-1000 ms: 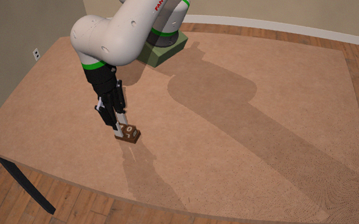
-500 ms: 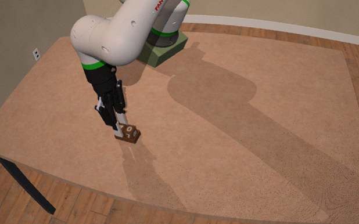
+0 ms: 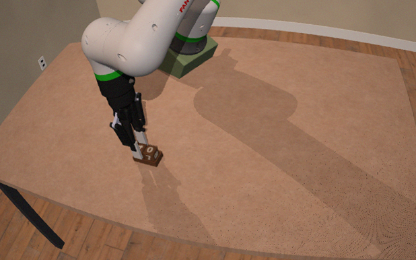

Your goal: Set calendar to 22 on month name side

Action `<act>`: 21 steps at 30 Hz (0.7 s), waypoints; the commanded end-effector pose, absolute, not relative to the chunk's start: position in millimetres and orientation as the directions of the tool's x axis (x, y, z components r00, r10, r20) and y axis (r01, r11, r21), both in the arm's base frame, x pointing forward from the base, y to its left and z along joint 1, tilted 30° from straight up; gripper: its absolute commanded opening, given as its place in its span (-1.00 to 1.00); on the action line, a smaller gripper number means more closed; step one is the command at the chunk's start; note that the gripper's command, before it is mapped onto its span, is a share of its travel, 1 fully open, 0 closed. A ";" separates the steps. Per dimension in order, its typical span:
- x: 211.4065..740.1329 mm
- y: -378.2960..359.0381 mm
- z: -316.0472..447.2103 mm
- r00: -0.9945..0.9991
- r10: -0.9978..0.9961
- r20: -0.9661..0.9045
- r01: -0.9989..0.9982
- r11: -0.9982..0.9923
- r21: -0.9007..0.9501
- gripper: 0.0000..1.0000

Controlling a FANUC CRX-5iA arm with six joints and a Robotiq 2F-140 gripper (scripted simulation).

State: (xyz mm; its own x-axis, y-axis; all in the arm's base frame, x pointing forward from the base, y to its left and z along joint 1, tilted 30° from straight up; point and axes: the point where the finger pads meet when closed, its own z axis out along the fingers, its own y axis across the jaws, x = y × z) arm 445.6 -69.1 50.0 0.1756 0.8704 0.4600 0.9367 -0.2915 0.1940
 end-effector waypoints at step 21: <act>417.3 -106.4 131.1 0.176 0.870 0.460 0.937 -0.292 0.194 -0.66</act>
State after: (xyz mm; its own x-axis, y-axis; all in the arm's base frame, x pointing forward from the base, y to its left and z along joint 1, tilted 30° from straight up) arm 421.2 -101.1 119.5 0.1761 0.8707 0.4592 0.9365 -0.2919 0.1944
